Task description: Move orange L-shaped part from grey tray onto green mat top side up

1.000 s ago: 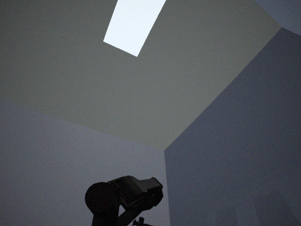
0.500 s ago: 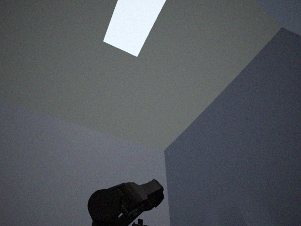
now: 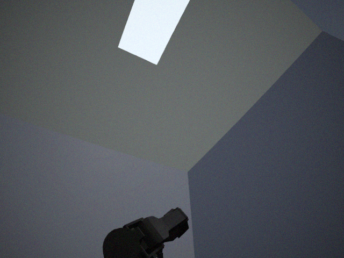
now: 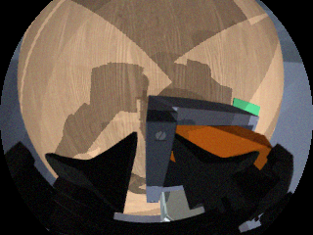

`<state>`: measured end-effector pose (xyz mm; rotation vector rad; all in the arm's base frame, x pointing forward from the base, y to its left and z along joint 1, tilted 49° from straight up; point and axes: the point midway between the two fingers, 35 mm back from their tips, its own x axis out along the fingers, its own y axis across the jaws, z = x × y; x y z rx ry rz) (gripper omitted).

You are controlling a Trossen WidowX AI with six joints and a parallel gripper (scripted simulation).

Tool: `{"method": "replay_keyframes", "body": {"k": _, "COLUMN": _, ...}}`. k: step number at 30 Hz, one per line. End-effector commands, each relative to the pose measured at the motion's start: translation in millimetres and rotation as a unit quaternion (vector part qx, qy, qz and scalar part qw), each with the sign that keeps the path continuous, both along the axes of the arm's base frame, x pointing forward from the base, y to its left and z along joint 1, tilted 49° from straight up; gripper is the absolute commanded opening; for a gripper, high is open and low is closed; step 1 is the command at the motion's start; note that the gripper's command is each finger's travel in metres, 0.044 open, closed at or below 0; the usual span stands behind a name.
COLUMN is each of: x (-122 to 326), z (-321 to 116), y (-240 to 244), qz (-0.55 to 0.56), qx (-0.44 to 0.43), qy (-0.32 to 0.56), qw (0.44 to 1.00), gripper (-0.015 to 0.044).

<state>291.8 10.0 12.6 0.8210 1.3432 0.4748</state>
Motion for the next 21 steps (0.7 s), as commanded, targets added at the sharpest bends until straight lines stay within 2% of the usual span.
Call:
{"method": "replay_keyframes", "body": {"k": 1, "x": -2, "z": -3, "y": 1, "qz": -0.001, "qx": 0.002, "qy": 0.007, "qw": 1.000, "gripper": 0.0180}}
{"method": "replay_keyframes", "body": {"k": 21, "x": -2, "z": 10, "y": -1, "qz": -0.001, "qx": 0.001, "qy": 0.005, "qw": 1.000, "gripper": 0.0180}}
